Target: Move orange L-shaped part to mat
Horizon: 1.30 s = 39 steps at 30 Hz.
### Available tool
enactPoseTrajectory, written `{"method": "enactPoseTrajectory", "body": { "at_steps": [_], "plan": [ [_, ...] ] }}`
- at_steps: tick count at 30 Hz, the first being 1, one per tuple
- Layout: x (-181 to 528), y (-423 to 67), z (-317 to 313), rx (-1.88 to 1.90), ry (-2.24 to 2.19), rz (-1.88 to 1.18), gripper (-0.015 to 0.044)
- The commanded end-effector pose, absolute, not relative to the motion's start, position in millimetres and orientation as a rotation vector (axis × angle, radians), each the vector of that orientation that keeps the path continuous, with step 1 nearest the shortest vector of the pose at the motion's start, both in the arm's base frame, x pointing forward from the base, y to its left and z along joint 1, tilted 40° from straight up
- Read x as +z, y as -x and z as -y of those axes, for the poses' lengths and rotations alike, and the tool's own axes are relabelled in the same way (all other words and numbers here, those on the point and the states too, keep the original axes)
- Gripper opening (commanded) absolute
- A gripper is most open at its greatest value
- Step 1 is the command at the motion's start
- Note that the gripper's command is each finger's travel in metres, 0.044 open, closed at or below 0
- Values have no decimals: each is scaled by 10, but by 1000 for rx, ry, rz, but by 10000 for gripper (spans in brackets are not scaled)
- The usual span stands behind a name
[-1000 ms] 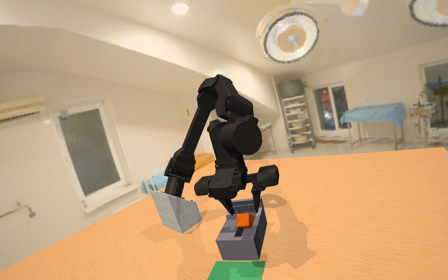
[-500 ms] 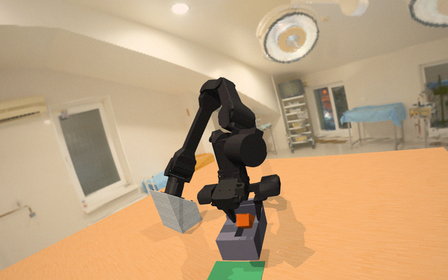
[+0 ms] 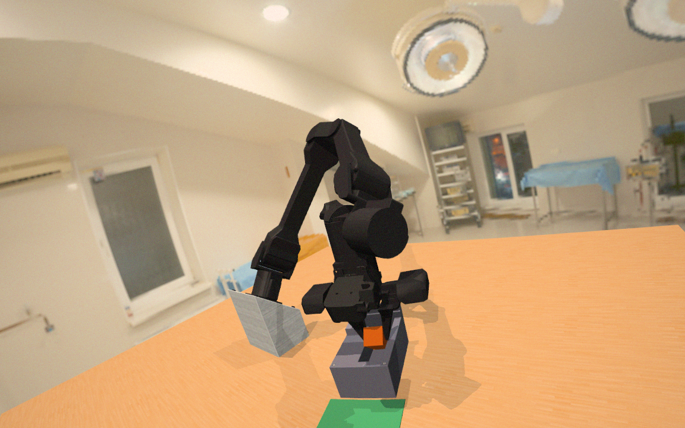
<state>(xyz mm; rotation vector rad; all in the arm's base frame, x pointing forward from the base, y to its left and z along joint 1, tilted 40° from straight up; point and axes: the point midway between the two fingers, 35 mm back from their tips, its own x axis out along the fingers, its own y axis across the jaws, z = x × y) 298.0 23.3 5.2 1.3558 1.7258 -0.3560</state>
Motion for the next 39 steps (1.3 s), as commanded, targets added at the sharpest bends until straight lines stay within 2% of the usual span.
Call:
{"method": "enactPoseTrajectory", "body": {
  "at_steps": [1, 5, 8, 9, 39],
  "plan": [
    [55, -2983, -233, -355, -1355, -1725, 109],
    [55, -2983, -233, -355, -1355, -1725, 82],
    [55, -2983, -233, -355, -1355, -1725, 3],
    [55, -2983, -233, -355, -1355, -1725, 0],
    [335, -2966, 9, -364, -1362, -1736, 0]
  ]
}}
